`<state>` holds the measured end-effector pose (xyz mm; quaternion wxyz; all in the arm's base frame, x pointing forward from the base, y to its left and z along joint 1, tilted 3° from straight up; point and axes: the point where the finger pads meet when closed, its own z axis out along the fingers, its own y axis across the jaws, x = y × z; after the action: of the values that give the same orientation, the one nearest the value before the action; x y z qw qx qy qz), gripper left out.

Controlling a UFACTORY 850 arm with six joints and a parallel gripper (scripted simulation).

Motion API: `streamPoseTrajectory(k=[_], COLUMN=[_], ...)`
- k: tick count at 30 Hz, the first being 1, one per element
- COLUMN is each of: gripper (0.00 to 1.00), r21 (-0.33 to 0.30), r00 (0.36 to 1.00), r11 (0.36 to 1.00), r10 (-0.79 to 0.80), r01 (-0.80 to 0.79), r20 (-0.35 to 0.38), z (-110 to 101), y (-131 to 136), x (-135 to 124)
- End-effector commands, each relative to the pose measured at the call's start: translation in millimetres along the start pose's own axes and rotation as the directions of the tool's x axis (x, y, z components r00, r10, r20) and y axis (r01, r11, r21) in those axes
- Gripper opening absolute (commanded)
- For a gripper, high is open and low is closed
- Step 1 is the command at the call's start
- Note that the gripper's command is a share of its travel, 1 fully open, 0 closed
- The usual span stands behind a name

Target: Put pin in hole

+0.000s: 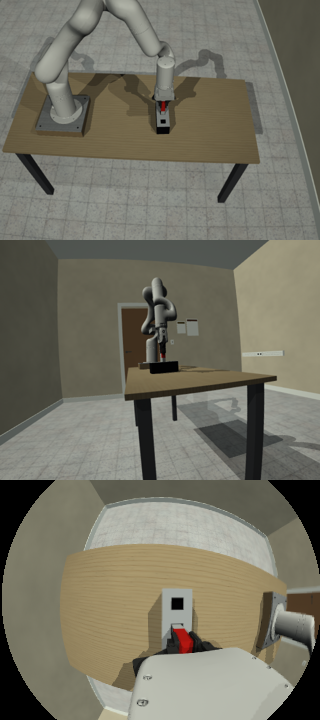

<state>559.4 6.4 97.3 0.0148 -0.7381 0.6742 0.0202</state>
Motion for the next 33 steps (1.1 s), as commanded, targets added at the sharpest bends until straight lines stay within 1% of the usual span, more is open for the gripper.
streamPoseTrajectory(k=[1,12,13,15,16,18,29,30,33], gripper=[0.0,0.0,0.0,0.0,0.0,0.0,0.0,0.0,0.0], r21=[0.002,0.002,0.001,0.001,0.001,0.001,0.001,0.002,0.002], r00=[1.0,1.0,1.0,1.0,1.0,1.0,1.0,1.0,1.0], r11=[1.0,1.0,1.0,1.0,1.0,1.0,1.0,1.0,1.0], r10=[0.0,0.0,0.0,0.0,0.0,0.0,0.0,0.0,0.0], r01=[0.0,0.0,0.0,0.0,0.0,0.0,0.0,0.0,0.0], r20=[0.0,0.0,0.0,0.0,0.0,0.0,0.0,0.0,0.0], z=[-7.4,-7.4,-77.3,-78.8,-85.0,-107.2,-107.2,-154.8,-154.8], y=[-0.4,-0.4,-0.3,-0.2,0.0,-0.3,-0.3,-0.9,-0.9], x=[0.1,0.1,0.3,0.3,0.3,0.3,0.3,-0.3,-0.3])
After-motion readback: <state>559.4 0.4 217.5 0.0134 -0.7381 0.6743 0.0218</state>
